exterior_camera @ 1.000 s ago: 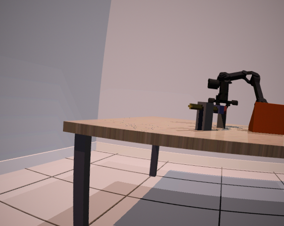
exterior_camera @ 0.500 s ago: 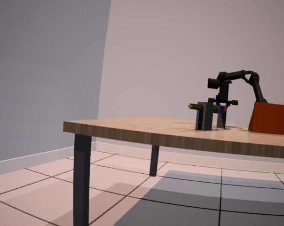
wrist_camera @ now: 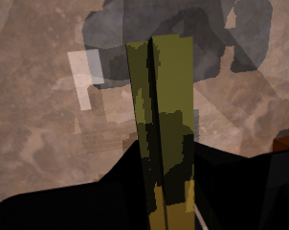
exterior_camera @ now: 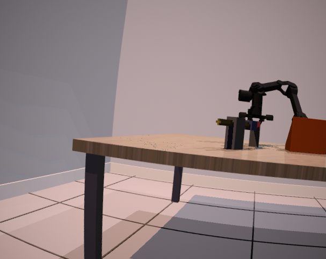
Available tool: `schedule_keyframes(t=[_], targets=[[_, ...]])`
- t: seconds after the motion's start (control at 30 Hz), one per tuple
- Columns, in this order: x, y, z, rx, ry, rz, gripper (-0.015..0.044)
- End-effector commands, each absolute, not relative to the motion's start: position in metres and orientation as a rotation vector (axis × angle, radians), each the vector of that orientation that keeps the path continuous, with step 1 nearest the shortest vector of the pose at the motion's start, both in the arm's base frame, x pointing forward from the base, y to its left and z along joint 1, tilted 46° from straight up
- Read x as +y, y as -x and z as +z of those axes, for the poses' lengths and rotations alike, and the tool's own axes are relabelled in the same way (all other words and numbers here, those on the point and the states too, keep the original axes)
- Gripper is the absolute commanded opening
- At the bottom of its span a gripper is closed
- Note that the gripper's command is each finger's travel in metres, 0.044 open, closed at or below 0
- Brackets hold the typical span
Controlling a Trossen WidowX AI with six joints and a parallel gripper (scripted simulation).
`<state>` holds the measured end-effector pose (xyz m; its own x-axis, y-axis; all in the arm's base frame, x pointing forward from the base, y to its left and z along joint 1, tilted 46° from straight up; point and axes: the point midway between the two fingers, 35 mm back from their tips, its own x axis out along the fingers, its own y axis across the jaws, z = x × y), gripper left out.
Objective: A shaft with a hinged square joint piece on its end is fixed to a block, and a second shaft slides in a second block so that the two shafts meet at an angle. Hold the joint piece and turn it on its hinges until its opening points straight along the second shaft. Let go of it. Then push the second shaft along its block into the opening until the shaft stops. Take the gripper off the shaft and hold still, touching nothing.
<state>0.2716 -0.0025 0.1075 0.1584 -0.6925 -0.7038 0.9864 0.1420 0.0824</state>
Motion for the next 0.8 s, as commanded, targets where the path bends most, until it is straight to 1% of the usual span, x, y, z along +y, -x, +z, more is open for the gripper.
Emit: schedule_keyframes(t=[0.0, 0.43, 0.77], targets=[[-0.0025, -0.2716, 0.1078, 0.585, -0.62, -1.315, 0.0093], [-0.0025, -0.2716, 0.1078, 0.585, -0.62, -1.315, 0.0434], [-0.0025, -0.2716, 0.1078, 0.585, -0.62, -1.315, 0.044]])
